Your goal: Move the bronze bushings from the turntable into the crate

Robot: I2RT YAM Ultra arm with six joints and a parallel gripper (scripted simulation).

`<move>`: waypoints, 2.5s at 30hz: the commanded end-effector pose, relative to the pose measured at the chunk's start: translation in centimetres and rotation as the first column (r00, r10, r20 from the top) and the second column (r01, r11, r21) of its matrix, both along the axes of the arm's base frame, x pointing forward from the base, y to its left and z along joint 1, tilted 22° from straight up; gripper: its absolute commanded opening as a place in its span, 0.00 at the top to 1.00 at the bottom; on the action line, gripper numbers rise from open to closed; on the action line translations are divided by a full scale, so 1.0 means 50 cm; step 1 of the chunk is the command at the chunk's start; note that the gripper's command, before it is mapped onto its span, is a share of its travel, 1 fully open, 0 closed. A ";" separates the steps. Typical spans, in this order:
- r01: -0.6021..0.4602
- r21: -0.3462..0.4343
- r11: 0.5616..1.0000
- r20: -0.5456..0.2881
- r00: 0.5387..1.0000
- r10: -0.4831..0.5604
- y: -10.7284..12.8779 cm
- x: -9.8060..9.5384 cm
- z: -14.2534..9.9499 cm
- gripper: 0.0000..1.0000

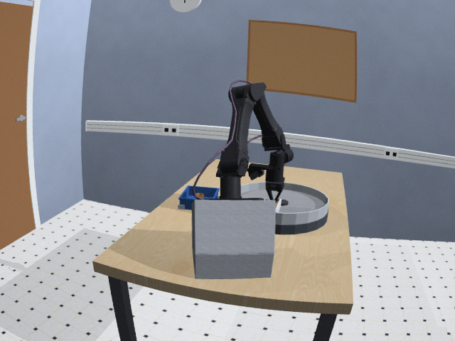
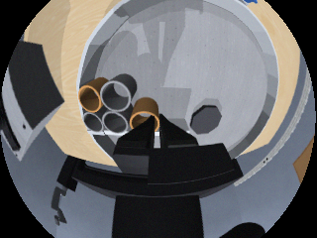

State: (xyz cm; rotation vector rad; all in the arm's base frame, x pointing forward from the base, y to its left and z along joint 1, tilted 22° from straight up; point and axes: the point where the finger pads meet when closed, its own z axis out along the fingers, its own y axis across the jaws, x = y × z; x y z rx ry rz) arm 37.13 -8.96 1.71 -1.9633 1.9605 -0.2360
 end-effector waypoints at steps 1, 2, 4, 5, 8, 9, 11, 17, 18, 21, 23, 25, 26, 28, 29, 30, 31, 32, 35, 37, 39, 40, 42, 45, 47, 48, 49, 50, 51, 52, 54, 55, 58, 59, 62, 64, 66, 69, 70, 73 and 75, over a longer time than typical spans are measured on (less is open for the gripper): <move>0.005 -0.002 1.000 -0.023 1.000 -0.005 -0.003 -0.003 -0.007 1.00; 0.005 -0.002 1.000 -0.023 1.000 -0.005 -0.003 -0.003 -0.007 1.00; 0.005 -0.002 1.000 -0.023 1.000 -0.005 -0.003 -0.003 -0.007 1.00; 0.005 -0.002 1.000 -0.023 1.000 -0.005 -0.003 -0.003 -0.007 1.00; 0.005 -0.002 1.000 -0.023 1.000 -0.005 -0.003 -0.003 -0.007 1.00; 0.005 -0.002 1.000 -0.023 1.000 -0.005 -0.003 -0.003 -0.007 1.00; 0.005 -0.002 1.000 -0.023 1.000 -0.005 -0.003 -0.003 -0.007 1.00; 0.005 -0.002 1.000 -0.023 1.000 -0.005 -0.003 -0.003 -0.007 1.00; 0.005 -0.002 1.000 -0.023 1.000 -0.005 -0.003 -0.003 -0.007 1.00; 0.005 -0.002 1.000 -0.023 1.000 -0.005 -0.003 -0.003 -0.007 1.00; 0.005 -0.002 1.000 -0.023 1.000 -0.005 -0.003 -0.003 -0.007 1.00; 0.005 -0.002 1.000 -0.023 1.000 -0.005 -0.003 -0.003 -0.007 1.00; 0.005 -0.003 1.000 -0.023 1.000 -0.006 -0.003 -0.003 -0.007 1.00; 0.006 -0.003 1.000 -0.021 1.000 -0.006 -0.003 -0.002 -0.005 1.00; 0.006 -0.003 1.000 -0.021 1.000 -0.006 -0.003 -0.002 -0.005 1.00; 0.006 -0.007 1.000 -0.010 1.000 -0.006 -0.006 0.001 0.004 1.00; 0.007 -0.014 1.000 0.009 1.000 -0.007 -0.010 0.006 0.019 1.00; 0.008 -0.019 1.000 0.023 1.000 -0.008 -0.014 0.008 0.032 1.00; 0.007 -0.016 1.000 0.026 1.000 -0.006 -0.017 0.002 0.046 1.00; 0.005 -0.011 1.000 0.028 1.000 -0.004 -0.017 -0.003 0.061 1.00; 0.004 -0.008 1.000 0.029 1.000 -0.003 -0.018 -0.010 0.078 1.00; 0.004 -0.008 1.000 0.029 1.000 -0.003 -0.019 -0.014 0.087 1.00; 0.004 -0.009 1.000 0.029 1.000 -0.003 -0.021 -0.022 0.105 1.00; 0.004 -0.009 1.000 0.029 1.000 -0.003 -0.023 -0.029 0.122 1.00; 0.004 -0.009 1.000 0.029 1.000 -0.003 -0.024 -0.032 0.130 1.00; 0.004 -0.009 1.000 0.029 1.000 -0.003 -0.025 -0.035 0.136 1.00; 0.004 -0.009 1.000 0.029 1.000 -0.003 -0.025 -0.037 0.142 1.00; 0.004 -0.009 1.000 0.029 1.000 -0.003 -0.026 -0.039 0.147 1.00; 0.004 -0.009 1.000 0.029 1.000 -0.003 -0.027 -0.041 0.151 1.00; 0.004 -0.009 1.000 0.029 1.000 -0.003 -0.027 -0.042 0.153 1.00; 0.004 -0.009 1.000 0.029 1.000 -0.003 -0.027 -0.043 0.156 1.00; 0.004 -0.009 1.000 0.029 1.000 -0.003 -0.027 -0.044 0.157 1.00; 0.004 -0.009 1.000 0.027 1.000 -0.003 -0.027 -0.044 0.156 1.00; 0.004 -0.009 1.000 0.027 1.000 -0.003 -0.027 -0.044 0.155 1.00; 0.005 -0.008 1.000 0.027 1.000 -0.005 -0.027 -0.044 0.155 1.00; 0.006 -0.007 1.000 0.026 1.000 -0.006 -0.027 -0.044 0.155 1.00; 0.006 -0.007 1.000 0.026 1.000 -0.006 -0.027 -0.044 0.155 1.00; 0.006 -0.007 1.000 0.026 1.000 -0.006 -0.027 -0.044 0.155 1.00; 0.006 -0.007 1.000 0.026 1.000 -0.006 -0.027 -0.044 0.155 1.00; 0.006 -0.007 1.000 0.026 1.000 -0.006 -0.027 -0.044 0.155 1.00; 0.006 -0.007 1.000 0.026 1.000 -0.006 -0.027 -0.044 0.155 1.00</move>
